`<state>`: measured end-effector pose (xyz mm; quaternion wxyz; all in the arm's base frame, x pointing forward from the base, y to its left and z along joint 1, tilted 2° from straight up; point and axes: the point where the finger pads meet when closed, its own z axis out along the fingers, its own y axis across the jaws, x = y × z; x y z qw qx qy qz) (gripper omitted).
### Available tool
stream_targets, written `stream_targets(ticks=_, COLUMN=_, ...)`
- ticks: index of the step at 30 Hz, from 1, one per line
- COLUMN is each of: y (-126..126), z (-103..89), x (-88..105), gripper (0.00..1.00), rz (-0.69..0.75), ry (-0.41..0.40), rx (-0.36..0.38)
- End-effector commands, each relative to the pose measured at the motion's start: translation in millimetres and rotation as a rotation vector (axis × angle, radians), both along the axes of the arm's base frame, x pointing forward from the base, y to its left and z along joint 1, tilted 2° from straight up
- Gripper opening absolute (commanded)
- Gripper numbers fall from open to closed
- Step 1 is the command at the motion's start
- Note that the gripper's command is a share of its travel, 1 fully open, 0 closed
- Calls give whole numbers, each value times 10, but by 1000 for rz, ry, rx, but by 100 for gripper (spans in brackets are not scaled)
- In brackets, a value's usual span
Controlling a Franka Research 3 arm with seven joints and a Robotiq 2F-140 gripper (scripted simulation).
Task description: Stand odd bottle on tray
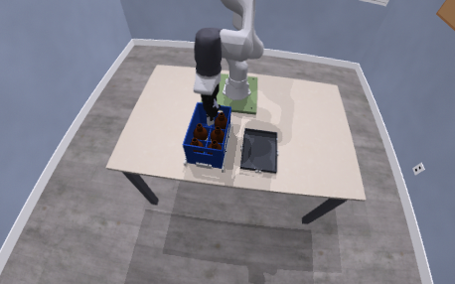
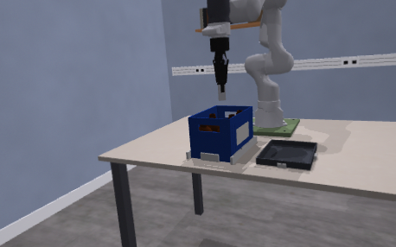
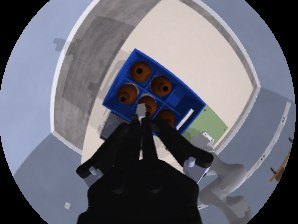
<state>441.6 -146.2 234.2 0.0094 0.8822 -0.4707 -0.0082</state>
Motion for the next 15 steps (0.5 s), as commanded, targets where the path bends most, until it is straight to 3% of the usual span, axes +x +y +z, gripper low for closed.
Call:
stream_targets(ticks=1, y=-358, z=-34, x=217, gripper=10, rz=21, ry=8, rx=11)
stream_targets(ticks=5, y=-735, z=-61, x=422, gripper=10, rz=23, ry=9, rx=2)
stream_targets(ticks=10, y=-745, z=-62, x=426, gripper=10, rz=23, ry=9, rx=2)
stream_targets(ticks=11, y=-745, z=-62, x=426, gripper=44, rz=23, ry=9, rx=2)
stream_targets(ticks=15, y=-745, z=-62, x=426, gripper=44, rz=23, ry=9, rx=2)
